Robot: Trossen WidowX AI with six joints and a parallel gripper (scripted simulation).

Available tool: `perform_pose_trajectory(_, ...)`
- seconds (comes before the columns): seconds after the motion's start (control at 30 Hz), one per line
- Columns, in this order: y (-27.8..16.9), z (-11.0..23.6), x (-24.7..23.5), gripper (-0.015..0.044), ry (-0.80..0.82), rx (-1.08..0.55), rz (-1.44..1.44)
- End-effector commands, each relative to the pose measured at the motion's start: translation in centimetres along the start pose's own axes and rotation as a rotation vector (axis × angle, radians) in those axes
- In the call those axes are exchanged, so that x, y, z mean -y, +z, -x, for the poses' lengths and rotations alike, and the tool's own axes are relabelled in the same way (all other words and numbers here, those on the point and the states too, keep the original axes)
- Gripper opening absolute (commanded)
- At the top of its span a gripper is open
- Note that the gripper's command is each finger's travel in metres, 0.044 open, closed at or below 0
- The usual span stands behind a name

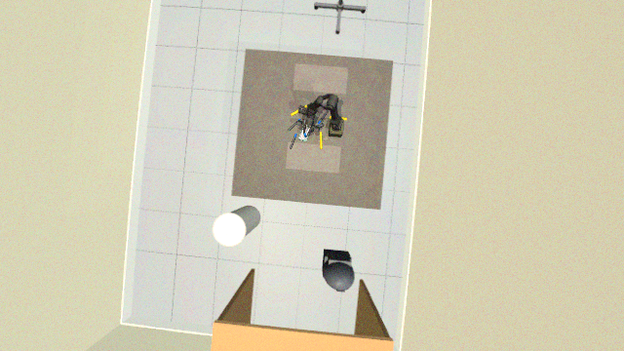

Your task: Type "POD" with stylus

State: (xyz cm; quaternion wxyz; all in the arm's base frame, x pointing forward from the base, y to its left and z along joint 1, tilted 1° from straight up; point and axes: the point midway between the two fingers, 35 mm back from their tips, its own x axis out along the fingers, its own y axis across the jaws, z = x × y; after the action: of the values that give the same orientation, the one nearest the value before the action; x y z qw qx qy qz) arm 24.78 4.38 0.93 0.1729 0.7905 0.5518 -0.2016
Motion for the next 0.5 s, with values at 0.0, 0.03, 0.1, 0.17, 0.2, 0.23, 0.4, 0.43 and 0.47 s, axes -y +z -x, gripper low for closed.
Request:
perform_pose_trajectory(0.0, 0.29, -0.2, 0.11, 0.0081, -0.004, -0.004, -0.011)
perform_pose_trajectory(0.03, 0.3, -0.21, 0.11, 0.0081, -0.004, -0.004, -0.011)
perform_pose_trajectory(0.1, 0.37, -0.25, 0.12, 0.0081, -0.004, -0.004, -0.011)
perform_pose_trajectory(0.17, 0.39, -0.26, 0.12, 0.0081, -0.004, -0.004, -0.011)
perform_pose_trajectory(0.2, 0.39, -0.26, 0.12, 0.0081, -0.004, -0.004, -0.011)
perform_pose_trajectory(0.23, 0.39, -0.26, 0.12, 0.0081, -0.004, -0.004, -0.011)
perform_pose_trajectory(0.4, 0.54, -0.35, 0.12, 0.0081, -0.004, -0.004, -0.011)
perform_pose_trajectory(0.43, 0.56, -0.36, 0.12, 0.0081, -0.004, -0.004, -0.011)
perform_pose_trajectory(0.47, 0.59, -0.38, 0.12, 0.0081, -0.004, -0.004, -0.011)
